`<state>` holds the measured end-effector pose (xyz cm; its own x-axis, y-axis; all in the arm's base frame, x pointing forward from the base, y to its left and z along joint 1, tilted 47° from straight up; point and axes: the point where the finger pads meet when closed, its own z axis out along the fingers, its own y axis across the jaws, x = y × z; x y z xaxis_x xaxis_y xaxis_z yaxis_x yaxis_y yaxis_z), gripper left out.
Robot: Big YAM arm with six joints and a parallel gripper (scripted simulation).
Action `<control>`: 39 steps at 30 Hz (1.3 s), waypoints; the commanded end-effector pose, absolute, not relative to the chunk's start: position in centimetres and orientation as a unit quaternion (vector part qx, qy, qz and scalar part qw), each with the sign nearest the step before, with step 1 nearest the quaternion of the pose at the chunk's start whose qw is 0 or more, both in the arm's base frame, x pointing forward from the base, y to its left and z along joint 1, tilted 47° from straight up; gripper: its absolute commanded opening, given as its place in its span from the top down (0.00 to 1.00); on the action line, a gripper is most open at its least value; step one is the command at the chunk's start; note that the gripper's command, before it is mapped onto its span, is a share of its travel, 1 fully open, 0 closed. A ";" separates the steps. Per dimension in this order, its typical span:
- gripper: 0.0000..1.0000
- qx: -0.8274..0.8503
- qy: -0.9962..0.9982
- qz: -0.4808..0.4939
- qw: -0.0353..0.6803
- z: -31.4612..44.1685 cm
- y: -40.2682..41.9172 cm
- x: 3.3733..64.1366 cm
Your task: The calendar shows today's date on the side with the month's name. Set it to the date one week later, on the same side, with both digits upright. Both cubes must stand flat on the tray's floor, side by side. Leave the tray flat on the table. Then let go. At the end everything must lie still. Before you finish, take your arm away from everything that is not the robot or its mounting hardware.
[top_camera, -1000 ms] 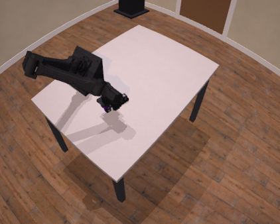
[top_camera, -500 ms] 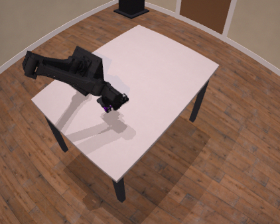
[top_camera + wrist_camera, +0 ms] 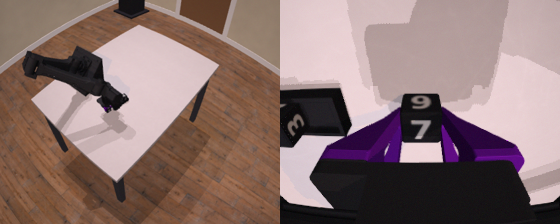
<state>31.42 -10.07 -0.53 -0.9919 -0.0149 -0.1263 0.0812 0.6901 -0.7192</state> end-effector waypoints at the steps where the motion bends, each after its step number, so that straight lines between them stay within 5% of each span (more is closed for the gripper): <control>1: 0.75 0.006 0.917 -0.392 0.068 -0.5 -9.5 31.6; 39: 0.75 -0.001 0.918 -0.393 0.063 -0.8 -9.4 31.7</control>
